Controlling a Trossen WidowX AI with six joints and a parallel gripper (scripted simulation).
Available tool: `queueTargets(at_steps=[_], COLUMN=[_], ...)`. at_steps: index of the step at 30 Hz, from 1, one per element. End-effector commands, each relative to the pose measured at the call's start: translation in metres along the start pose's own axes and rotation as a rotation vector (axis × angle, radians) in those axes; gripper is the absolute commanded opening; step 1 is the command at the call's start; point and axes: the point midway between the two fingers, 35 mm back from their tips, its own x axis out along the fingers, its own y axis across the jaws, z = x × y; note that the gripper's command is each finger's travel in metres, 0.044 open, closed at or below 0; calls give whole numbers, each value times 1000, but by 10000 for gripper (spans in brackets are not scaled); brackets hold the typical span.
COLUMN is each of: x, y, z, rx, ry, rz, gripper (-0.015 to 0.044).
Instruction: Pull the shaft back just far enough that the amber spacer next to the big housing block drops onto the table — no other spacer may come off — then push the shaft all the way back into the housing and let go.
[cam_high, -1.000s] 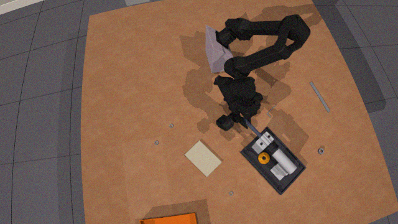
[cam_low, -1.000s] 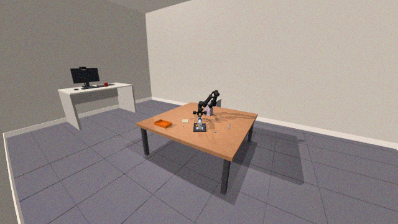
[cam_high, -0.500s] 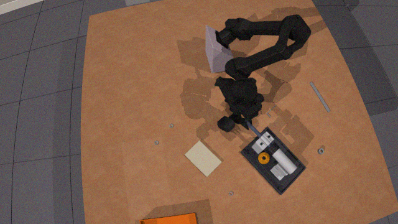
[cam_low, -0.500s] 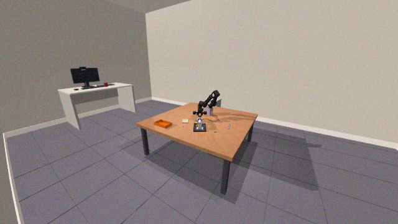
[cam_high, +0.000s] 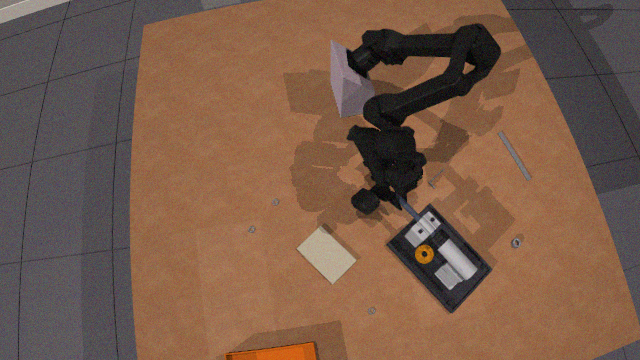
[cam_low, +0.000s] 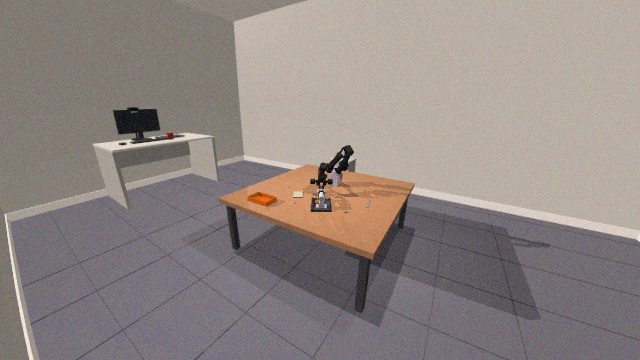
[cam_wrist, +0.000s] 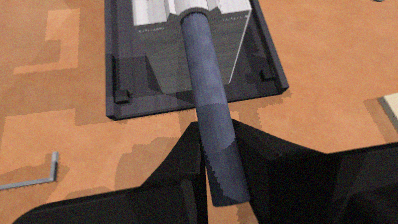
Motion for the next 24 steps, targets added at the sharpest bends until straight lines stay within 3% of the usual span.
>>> queueTargets(at_steps=[1,24], x=[2,8], y=[-2,-2], z=[4,10], rx=[-5,-6], ry=[-5,-6], rz=[-4,-4], gripper=[0,0])
